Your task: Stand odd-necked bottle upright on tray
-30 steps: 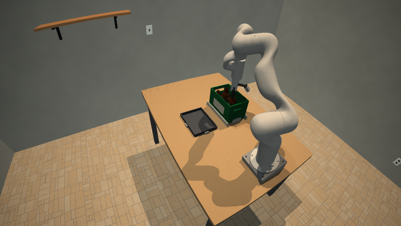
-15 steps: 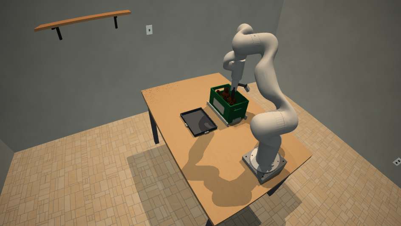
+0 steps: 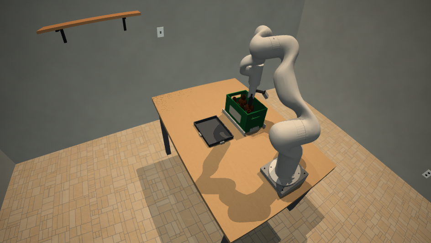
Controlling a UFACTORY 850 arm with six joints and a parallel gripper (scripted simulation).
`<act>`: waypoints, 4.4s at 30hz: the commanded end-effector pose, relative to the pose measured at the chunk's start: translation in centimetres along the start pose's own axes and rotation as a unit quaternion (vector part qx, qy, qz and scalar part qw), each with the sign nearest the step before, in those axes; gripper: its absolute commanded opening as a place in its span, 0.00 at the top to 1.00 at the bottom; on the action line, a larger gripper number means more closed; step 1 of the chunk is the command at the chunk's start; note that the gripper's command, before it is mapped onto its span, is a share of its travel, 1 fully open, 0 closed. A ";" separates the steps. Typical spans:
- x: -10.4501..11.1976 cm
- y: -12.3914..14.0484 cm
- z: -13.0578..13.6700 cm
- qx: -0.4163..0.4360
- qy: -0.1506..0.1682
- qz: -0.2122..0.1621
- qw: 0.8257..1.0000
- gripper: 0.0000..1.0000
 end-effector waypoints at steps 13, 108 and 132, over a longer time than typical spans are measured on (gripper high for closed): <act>0.1 0.0 -0.1 0.000 -0.001 -0.001 1.000 0.35; 8.6 0.0 -0.1 0.000 -0.001 -0.001 1.000 1.00; 8.6 2.2 2.6 0.000 -0.001 0.000 1.000 1.00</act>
Point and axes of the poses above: the point where the finger pads meet when closed, its own x axis back along the fingers, its own z axis across the jaws, y = z × x, the point moved 2 cm from there along x, back along the fingers, and after that the axes turned 4 degrees about -x, right-handed, at the moved point
